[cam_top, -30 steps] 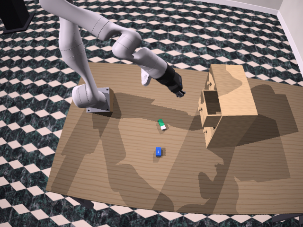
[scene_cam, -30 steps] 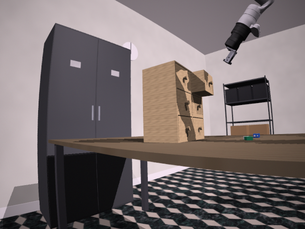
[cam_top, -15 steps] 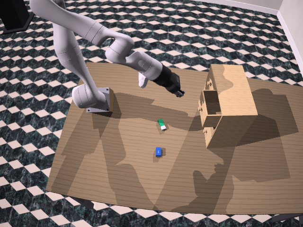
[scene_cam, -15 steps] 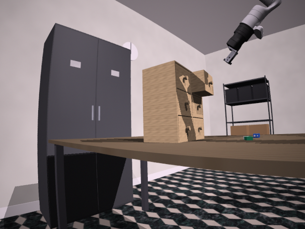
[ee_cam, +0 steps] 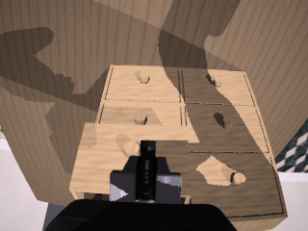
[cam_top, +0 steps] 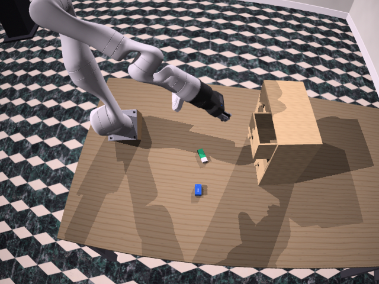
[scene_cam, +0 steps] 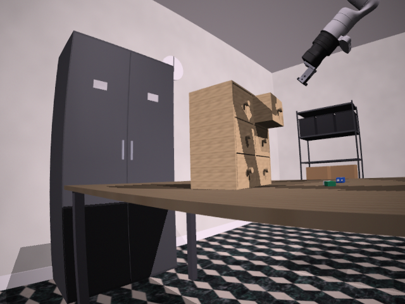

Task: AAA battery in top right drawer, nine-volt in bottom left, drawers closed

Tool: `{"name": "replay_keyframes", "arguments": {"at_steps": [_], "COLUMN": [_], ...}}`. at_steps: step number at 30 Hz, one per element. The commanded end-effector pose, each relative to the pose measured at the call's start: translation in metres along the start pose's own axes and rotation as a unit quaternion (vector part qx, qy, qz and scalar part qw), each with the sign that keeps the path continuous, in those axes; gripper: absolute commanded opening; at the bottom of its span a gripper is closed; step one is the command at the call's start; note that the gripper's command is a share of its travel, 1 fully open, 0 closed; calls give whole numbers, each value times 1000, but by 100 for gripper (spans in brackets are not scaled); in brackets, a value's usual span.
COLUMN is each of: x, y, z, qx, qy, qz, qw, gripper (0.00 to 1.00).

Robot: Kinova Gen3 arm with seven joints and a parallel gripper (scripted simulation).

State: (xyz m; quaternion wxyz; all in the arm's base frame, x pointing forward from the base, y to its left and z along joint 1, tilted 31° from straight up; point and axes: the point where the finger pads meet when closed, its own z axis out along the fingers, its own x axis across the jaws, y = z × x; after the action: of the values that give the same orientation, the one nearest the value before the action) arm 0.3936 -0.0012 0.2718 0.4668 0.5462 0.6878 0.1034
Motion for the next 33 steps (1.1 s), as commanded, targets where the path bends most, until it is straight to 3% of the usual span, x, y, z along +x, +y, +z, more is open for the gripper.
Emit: {"name": "replay_keyframes", "arguments": {"at_steps": [1,33], "x": [4,3], "y": [0,-1], "z": [-1,-1], "qx": [-2,-10], "qy": [7,6], "qz": [1,0], "qw": [1000,1000], "gripper": [24,24]}}
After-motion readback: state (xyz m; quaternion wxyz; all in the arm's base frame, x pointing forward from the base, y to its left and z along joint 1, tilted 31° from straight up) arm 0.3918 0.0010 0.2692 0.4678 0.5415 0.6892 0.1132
